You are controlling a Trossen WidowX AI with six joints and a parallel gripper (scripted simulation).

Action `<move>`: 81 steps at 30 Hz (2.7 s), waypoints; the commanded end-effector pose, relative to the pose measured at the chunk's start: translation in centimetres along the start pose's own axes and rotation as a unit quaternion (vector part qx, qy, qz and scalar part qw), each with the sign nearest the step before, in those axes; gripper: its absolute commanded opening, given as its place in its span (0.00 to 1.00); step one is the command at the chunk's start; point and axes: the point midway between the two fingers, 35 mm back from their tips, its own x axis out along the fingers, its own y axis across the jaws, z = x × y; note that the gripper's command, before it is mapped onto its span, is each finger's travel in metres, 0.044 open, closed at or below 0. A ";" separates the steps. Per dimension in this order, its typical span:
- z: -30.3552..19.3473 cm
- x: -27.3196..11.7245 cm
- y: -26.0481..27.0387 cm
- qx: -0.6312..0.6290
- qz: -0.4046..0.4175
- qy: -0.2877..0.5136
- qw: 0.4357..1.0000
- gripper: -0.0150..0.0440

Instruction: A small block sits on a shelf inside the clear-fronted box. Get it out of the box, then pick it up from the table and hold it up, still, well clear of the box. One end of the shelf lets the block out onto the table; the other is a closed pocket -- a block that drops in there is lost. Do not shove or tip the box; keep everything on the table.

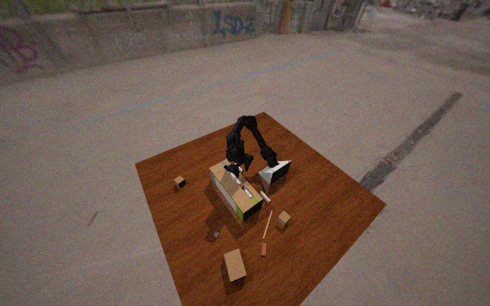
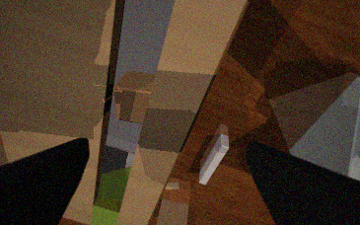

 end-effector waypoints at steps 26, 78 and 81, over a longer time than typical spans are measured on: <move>1.0 2.4 -1.7 0.135 -0.055 0.013 0.989 0.93; -1.0 8.1 -1.7 0.138 -0.055 0.015 0.989 0.93; -1.6 8.3 -1.6 0.138 -0.055 0.015 0.989 0.93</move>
